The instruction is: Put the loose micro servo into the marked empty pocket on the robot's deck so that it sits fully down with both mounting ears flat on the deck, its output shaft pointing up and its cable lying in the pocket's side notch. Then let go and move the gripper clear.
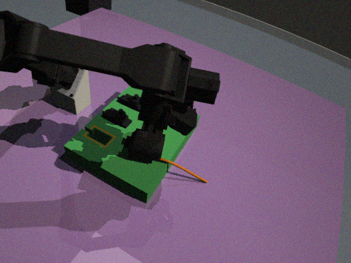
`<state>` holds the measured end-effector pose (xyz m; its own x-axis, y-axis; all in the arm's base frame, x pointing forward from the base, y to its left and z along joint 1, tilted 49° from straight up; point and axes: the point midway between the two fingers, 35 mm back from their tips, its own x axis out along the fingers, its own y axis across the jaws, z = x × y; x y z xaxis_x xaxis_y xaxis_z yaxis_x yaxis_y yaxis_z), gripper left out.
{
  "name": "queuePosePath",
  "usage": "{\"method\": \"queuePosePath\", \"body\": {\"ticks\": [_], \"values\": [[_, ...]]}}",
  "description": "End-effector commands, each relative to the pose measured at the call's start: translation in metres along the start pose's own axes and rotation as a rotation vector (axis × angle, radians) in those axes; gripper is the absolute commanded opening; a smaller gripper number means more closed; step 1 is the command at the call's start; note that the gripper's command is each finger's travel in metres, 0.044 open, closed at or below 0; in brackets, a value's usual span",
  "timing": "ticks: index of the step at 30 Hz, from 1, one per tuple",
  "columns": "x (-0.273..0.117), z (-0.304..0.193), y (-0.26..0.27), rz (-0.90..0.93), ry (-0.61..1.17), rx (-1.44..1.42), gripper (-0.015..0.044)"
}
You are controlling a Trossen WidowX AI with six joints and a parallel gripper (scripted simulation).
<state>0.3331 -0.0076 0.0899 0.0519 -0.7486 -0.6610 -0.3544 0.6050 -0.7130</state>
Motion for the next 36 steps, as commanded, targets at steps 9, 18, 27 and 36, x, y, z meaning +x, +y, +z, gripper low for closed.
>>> {"method": "queuePosePath", "body": {"ticks": [9, 18, 27, 36], "values": [[-0.021, -0.007, 0.001, 0.002, -0.018, 0.007, 0.0000], [-0.021, -0.021, 0.008, 0.002, -0.018, 0.006, 0.0000], [-0.020, -0.044, 0.018, 0.002, -0.017, 0.005, 0.0000], [-0.020, -0.046, 0.011, 0.001, -0.017, -0.081, 0.0000]]}}
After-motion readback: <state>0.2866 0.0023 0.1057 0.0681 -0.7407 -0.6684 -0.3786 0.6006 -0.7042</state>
